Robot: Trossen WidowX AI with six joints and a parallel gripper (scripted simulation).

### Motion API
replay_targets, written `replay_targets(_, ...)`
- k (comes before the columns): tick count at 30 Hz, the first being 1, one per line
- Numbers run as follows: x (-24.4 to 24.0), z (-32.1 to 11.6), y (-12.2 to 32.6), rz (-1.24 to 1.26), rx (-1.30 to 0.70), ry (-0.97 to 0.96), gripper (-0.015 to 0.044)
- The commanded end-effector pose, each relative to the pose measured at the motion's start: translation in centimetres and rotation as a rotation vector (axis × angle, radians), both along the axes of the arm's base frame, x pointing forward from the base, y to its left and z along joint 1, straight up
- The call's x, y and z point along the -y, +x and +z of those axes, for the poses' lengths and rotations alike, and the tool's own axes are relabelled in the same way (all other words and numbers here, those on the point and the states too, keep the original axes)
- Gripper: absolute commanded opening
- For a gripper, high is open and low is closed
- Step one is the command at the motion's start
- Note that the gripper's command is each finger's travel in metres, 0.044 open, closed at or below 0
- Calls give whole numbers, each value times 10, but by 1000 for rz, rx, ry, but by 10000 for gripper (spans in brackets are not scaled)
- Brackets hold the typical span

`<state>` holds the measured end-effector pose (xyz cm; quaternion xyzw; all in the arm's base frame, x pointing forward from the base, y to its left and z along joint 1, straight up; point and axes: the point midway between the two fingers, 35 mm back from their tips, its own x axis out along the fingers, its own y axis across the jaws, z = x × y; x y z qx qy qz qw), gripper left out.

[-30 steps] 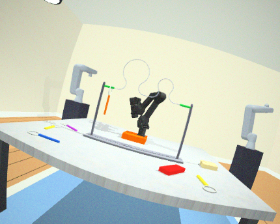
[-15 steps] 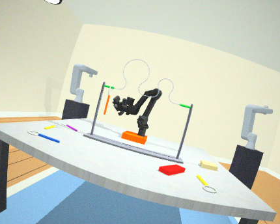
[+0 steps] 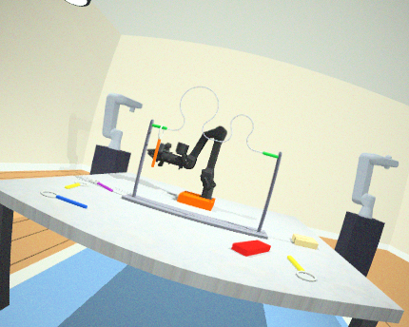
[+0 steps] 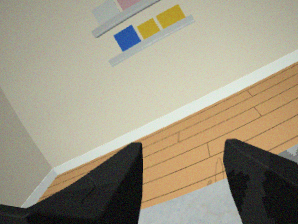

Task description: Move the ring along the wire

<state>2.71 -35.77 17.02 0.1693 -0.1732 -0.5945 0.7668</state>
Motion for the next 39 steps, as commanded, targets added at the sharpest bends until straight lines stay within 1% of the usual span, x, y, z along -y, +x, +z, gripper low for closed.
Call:
replay_targets(1,-4,-13,52,238,-104,-15,160)
replay_targets(5,-25,-28,115,546,-223,-79,160)
replay_targets(10,-70,-48,179,927,-339,-213,160)
replay_targets(14,-118,-64,216,1225,-396,-359,160)
replay_targets(17,-148,-74,231,1393,-412,-460,160)
replay_targets(27,-159,-74,232,1407,-415,-464,160)
replay_targets(36,-167,-28,277,1419,-362,-431,160)
replay_targets(39,-169,-24,280,1420,-357,-429,160)
